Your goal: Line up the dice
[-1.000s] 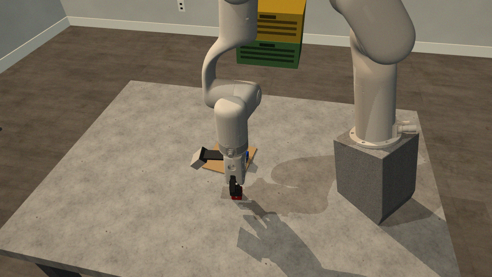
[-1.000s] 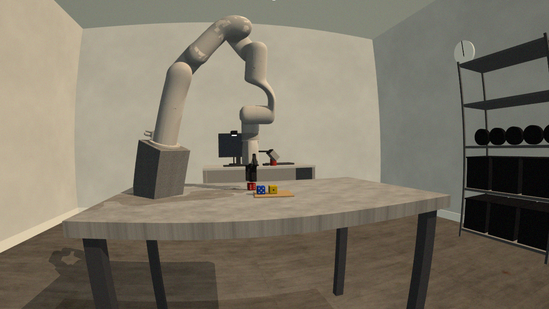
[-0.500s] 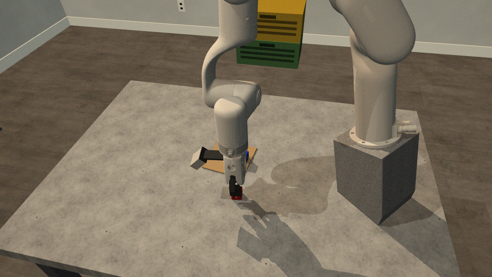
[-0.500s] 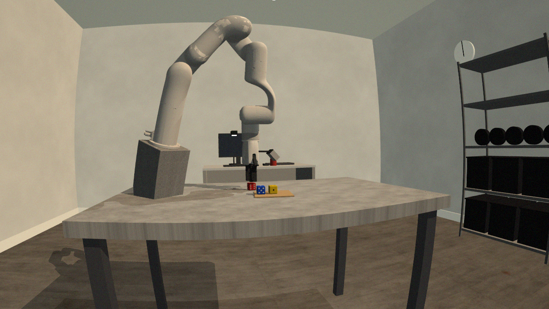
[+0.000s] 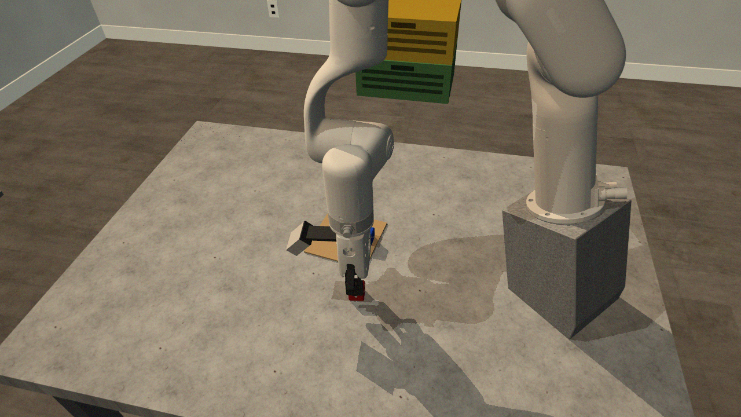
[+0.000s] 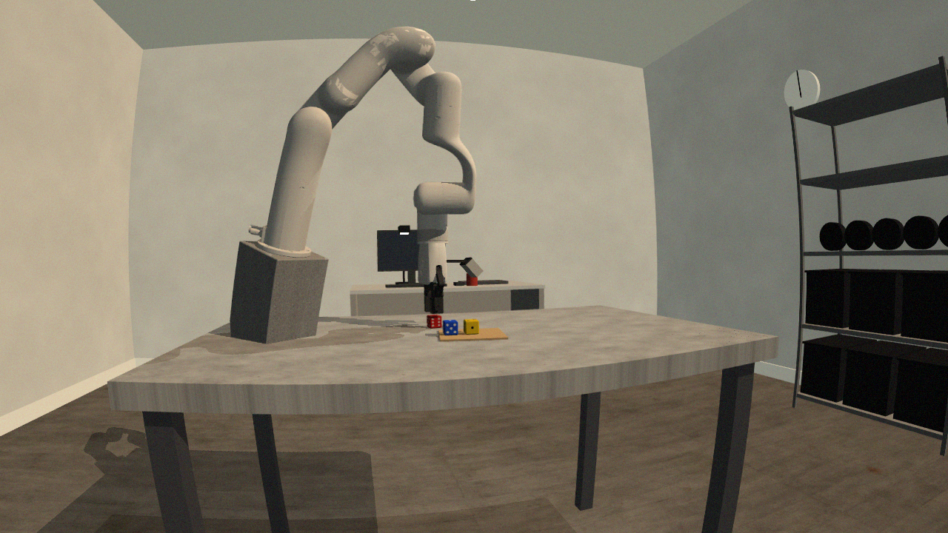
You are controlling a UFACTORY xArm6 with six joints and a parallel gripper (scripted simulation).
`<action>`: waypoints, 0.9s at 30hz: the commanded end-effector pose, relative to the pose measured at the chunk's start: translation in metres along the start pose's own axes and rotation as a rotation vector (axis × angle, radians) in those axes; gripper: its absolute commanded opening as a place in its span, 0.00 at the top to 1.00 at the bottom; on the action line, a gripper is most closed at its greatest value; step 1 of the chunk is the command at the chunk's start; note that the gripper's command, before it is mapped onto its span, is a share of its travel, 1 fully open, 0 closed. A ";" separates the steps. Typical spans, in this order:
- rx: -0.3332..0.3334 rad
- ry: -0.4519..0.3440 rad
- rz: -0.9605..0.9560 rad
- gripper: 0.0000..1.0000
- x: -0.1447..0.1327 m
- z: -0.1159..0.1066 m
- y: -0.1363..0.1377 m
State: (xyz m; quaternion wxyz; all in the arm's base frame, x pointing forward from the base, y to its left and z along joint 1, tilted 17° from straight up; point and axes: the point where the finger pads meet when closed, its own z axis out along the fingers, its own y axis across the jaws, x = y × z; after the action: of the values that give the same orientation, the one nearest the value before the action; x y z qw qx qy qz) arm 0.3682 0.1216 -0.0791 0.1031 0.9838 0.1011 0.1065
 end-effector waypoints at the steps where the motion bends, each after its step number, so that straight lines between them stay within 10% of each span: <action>1: 0.001 0.002 0.000 0.53 0.001 -0.001 0.000; 27: 0.001 0.002 0.000 0.53 0.001 0.018 0.000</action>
State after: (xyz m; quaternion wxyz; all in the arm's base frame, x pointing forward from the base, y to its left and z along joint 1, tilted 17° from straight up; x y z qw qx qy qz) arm 0.3710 0.1189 -0.0923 0.1033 0.9839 0.1011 0.1054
